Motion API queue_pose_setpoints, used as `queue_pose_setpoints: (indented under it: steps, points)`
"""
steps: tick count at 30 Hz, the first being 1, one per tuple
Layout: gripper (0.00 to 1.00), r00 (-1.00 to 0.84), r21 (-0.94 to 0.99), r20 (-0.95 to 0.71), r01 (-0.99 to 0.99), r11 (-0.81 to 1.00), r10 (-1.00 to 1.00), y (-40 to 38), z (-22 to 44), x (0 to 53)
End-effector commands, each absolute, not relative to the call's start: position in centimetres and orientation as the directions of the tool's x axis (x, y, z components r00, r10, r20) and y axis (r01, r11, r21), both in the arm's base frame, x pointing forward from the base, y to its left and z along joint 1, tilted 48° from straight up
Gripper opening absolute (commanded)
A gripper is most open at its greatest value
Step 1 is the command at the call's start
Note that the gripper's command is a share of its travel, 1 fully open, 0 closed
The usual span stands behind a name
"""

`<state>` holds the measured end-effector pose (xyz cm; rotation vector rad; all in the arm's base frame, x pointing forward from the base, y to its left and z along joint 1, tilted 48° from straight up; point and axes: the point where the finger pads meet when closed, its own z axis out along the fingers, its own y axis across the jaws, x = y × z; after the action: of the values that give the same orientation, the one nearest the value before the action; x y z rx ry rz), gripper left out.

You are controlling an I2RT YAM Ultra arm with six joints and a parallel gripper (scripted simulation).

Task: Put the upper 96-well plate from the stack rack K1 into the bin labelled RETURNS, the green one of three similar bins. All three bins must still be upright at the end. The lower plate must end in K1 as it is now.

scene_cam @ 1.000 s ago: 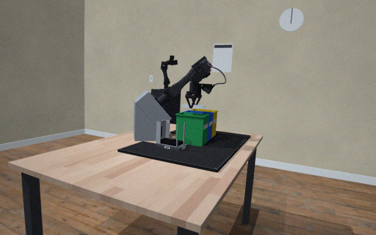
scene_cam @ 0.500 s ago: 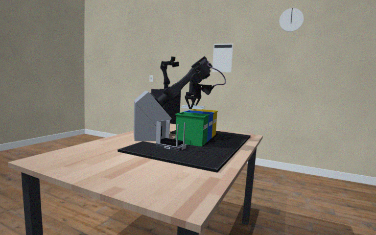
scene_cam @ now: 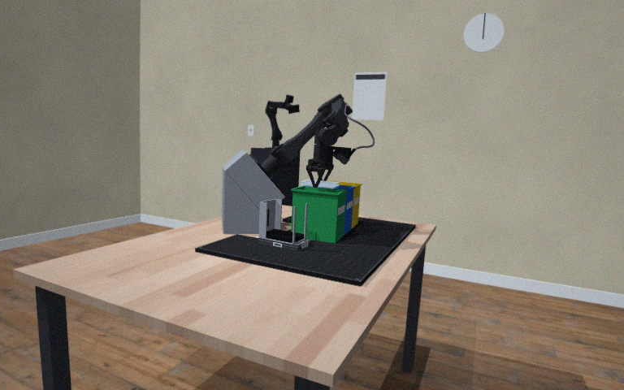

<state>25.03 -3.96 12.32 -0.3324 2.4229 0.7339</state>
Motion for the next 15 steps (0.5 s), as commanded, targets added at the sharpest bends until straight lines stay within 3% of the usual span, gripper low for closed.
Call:
queue_pose_setpoints:
  steps: [1,15]
  points:
    - [0.0,-0.787,0.416,-0.616,-0.371,0.83,-0.043,-4.4,12.1,25.8]
    - [0.0,-0.773,0.391,-0.633,-0.363,0.846,-0.04,-5.7,12.9,26.7]
